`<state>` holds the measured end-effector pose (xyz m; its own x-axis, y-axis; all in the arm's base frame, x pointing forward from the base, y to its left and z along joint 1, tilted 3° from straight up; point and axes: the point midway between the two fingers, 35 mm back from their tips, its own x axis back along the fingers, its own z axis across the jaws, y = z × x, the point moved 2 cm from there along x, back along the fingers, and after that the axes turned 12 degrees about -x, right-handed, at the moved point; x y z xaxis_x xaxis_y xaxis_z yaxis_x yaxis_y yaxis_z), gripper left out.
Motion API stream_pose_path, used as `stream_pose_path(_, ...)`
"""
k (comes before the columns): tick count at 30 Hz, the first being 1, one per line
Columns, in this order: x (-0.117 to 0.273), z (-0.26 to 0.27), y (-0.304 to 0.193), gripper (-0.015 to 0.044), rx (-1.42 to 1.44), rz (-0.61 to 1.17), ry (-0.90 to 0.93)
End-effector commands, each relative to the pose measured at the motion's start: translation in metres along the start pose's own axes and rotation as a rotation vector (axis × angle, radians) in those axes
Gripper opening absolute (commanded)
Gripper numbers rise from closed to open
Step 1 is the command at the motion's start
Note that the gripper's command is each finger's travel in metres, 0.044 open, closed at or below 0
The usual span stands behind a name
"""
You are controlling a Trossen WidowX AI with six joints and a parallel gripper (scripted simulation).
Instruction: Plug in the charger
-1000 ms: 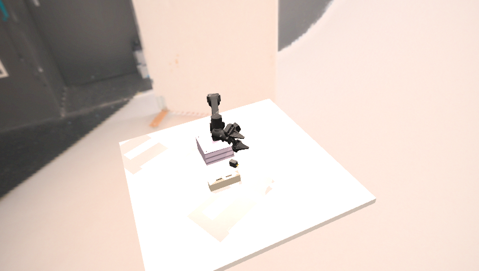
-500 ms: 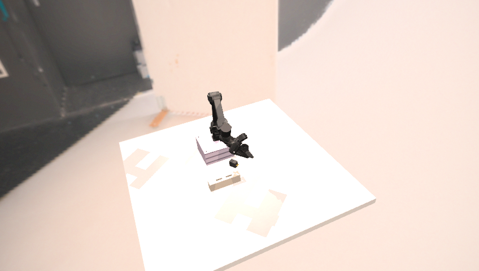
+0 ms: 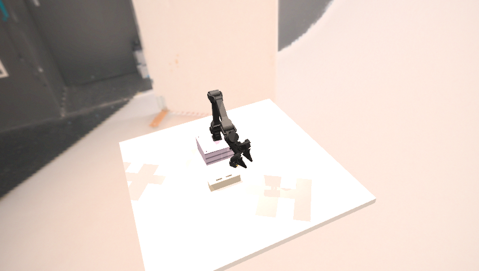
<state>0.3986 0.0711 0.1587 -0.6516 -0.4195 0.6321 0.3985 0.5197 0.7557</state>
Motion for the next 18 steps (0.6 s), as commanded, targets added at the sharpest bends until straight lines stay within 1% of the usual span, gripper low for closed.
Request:
stream_pose_path(1, -0.002, 0.023, -0.030, 0.0440, -0.077, 0.132, 0.026)
stream_pose_path(9, 0.006, 0.065, -0.086, 0.0440, -0.186, 0.390, 0.061)
stream_pose_path(18, 0.031, 0.108, -0.146, 0.0440, -0.259, 0.691, 0.066)
